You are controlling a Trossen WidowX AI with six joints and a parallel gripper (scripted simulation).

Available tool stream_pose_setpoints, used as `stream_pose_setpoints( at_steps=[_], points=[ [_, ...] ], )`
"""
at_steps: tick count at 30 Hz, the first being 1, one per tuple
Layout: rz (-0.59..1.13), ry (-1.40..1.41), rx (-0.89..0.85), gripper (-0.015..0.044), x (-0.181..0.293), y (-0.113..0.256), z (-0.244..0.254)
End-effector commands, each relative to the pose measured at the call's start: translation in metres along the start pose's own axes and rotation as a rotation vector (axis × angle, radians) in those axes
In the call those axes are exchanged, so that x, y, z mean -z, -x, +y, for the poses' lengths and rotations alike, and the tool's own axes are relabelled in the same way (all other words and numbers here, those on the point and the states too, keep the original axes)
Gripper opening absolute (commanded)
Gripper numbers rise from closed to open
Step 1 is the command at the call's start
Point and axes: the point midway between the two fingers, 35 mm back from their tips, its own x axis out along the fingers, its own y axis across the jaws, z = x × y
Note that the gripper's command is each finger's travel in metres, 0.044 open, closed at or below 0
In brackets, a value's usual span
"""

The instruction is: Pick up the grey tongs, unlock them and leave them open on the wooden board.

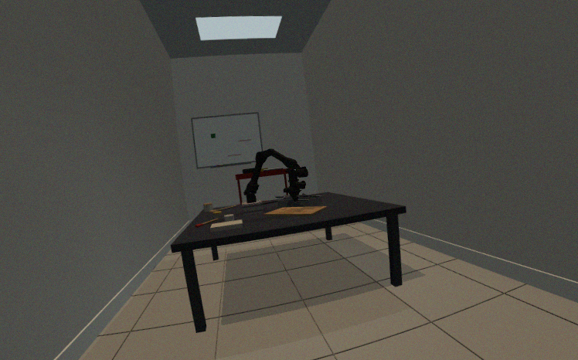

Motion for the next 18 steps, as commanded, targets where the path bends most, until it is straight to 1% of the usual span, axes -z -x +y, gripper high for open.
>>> stream_pose_setpoints(
  at_steps=[1, 18],
  points=[
    [0.005, 0.003, -0.004, -0.0150, 0.001, -0.007, 0.001],
    [0.006, 0.003, -0.004, -0.0150, 0.004, -0.032, 0.001]
  ],
)
